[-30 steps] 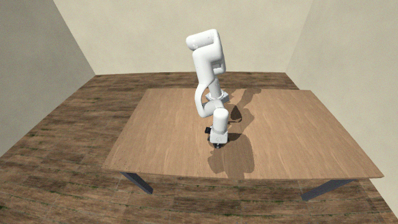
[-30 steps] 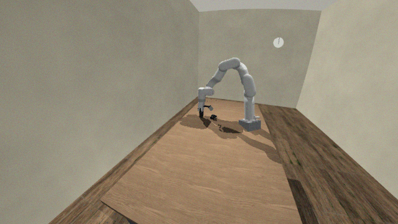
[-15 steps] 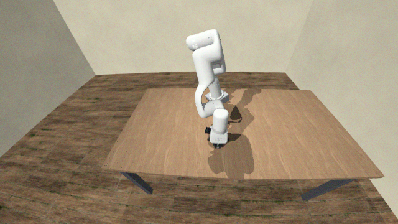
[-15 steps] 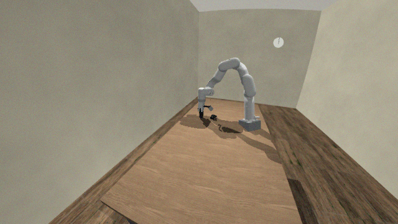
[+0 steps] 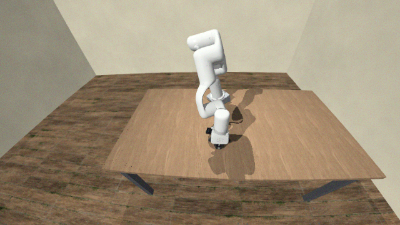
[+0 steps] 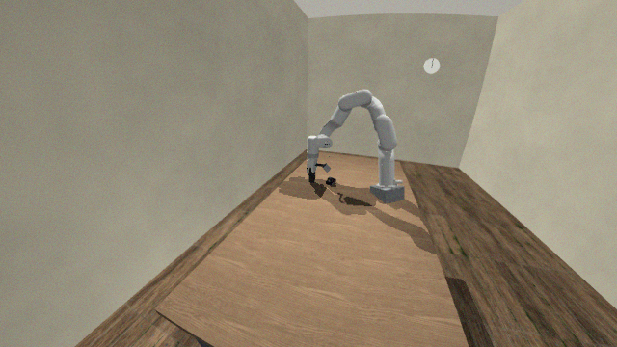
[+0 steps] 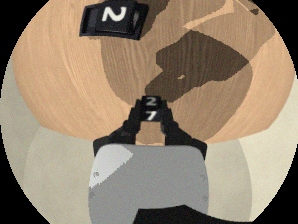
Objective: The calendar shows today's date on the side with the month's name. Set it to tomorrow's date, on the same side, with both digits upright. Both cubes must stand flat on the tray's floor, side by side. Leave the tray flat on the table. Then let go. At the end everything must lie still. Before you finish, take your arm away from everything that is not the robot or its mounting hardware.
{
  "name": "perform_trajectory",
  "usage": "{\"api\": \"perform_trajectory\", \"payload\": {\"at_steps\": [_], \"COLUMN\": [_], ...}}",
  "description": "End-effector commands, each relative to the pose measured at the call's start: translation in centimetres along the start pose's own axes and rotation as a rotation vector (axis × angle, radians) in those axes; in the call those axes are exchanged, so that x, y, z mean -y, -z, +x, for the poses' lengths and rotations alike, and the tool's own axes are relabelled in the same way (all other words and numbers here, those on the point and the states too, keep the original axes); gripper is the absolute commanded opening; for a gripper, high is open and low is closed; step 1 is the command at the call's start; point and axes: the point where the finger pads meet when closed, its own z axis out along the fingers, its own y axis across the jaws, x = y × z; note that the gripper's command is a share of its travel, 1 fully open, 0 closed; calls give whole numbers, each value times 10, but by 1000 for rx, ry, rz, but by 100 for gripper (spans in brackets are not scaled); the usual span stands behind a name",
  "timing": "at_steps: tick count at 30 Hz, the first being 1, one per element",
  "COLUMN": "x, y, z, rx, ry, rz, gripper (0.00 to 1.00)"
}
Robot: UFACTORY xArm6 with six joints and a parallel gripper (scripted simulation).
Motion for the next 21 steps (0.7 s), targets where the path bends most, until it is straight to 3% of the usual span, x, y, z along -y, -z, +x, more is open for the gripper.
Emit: {"api": "perform_trajectory", "payload": {"at_steps": [1, 21], "x": [0, -1], "y": [1, 1], "z": [-2, -3], "rx": [4, 4], "ry": [0, -1], "rz": [0, 0], "gripper": [27, 27]}}
